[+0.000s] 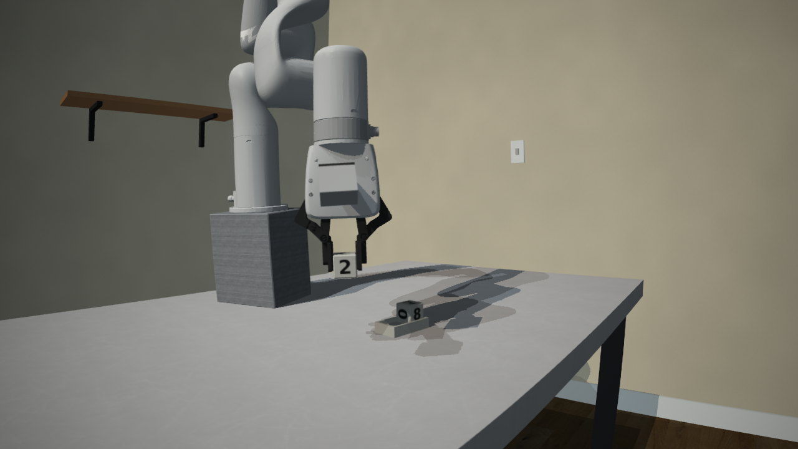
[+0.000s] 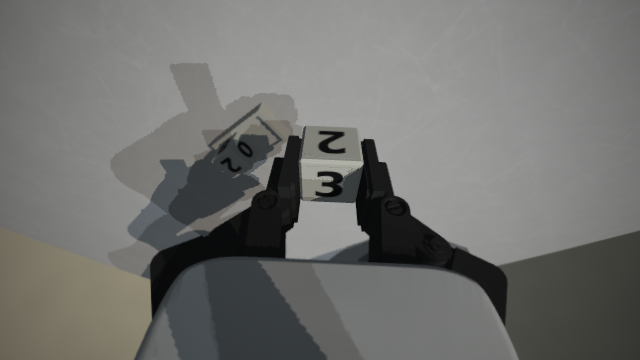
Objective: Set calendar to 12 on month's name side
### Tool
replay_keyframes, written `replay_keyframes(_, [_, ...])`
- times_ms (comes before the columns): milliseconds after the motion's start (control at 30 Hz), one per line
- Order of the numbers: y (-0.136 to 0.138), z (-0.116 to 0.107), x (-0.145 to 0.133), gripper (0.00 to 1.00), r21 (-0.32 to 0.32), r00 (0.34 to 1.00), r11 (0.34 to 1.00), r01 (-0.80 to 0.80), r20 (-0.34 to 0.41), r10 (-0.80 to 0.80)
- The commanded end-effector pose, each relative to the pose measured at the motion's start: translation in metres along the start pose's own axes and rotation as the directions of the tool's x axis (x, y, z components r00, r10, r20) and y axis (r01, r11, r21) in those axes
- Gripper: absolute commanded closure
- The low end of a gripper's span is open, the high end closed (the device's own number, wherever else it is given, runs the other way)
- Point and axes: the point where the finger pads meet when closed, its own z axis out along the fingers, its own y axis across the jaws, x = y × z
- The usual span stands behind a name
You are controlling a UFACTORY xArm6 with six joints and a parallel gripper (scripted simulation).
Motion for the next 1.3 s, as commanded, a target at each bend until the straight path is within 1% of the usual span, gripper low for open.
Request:
replay_keyframes(0, [-0.0006,-0.0010,0.0011,0.71,-0.014,0.985,0.985,-0.172,-0.020,0.171])
replay_keyframes(133, [-0.0005,-0.0010,0.0011,0.71,-0.013,0.966,0.966,-0.257,-0.021,0.257])
replay_keyframes(200, [-0.0004,-0.0011,0.0010,0.71,-0.011,0.945,0.945,-0.328,-0.022,0.328])
replay_keyframes(267, [-0.0004,-0.0011,0.0010,0.71,-0.011,0.945,0.945,-0.328,-0.022,0.328])
replay_keyframes(300, [-0.0004,-0.0011,0.0010,0.71,-0.009,0.917,0.917,-0.399,-0.023,0.399])
replay_keyframes(333, [-0.0003,-0.0011,0.0010,0.71,-0.009,0.904,0.904,-0.427,-0.023,0.427])
replay_keyframes(400, [-0.0003,-0.0012,0.0010,0.71,-0.007,0.883,0.883,-0.469,-0.023,0.469])
replay_keyframes(433, [-0.0003,-0.0012,0.0010,0.71,-0.007,0.883,0.883,-0.470,-0.023,0.469])
replay_keyframes(467, [-0.0002,-0.0012,0.0009,0.71,-0.006,0.855,0.856,-0.518,-0.024,0.517])
replay_keyframes(600, [-0.0002,-0.0013,0.0009,0.71,-0.003,0.795,0.795,-0.606,-0.024,0.606])
replay_keyframes(767, [0.0000,-0.0013,0.0008,0.71,0.000,0.703,0.703,-0.711,-0.024,0.711])
replay_keyframes(833, [0.0000,-0.0013,0.0008,0.71,0.000,0.703,0.703,-0.711,-0.024,0.711])
replay_keyframes(867, [0.0000,-0.0014,0.0008,0.71,0.001,0.683,0.684,-0.730,-0.024,0.730])
replay_keyframes(900, [0.0001,-0.0014,0.0007,0.71,0.003,0.624,0.624,-0.782,-0.024,0.781])
replay_keyframes(933, [0.0001,-0.0014,0.0007,0.71,0.003,0.619,0.620,-0.785,-0.024,0.785])
replay_keyframes(1133, [0.0002,-0.0015,0.0007,0.71,0.007,0.478,0.478,-0.878,-0.023,0.878])
replay_keyframes(1167, [0.0002,-0.0015,0.0007,0.71,0.007,0.478,0.478,-0.878,-0.023,0.878])
replay_keyframes(1200, [0.0003,-0.0015,0.0006,0.71,0.008,0.430,0.430,-0.903,-0.023,0.903])
replay_keyframes(1233, [0.0003,-0.0016,0.0006,0.71,0.009,0.405,0.405,-0.914,-0.022,0.914])
replay_keyframes(1267, [0.0003,-0.0016,0.0006,0.71,0.009,0.402,0.402,-0.916,-0.022,0.915])
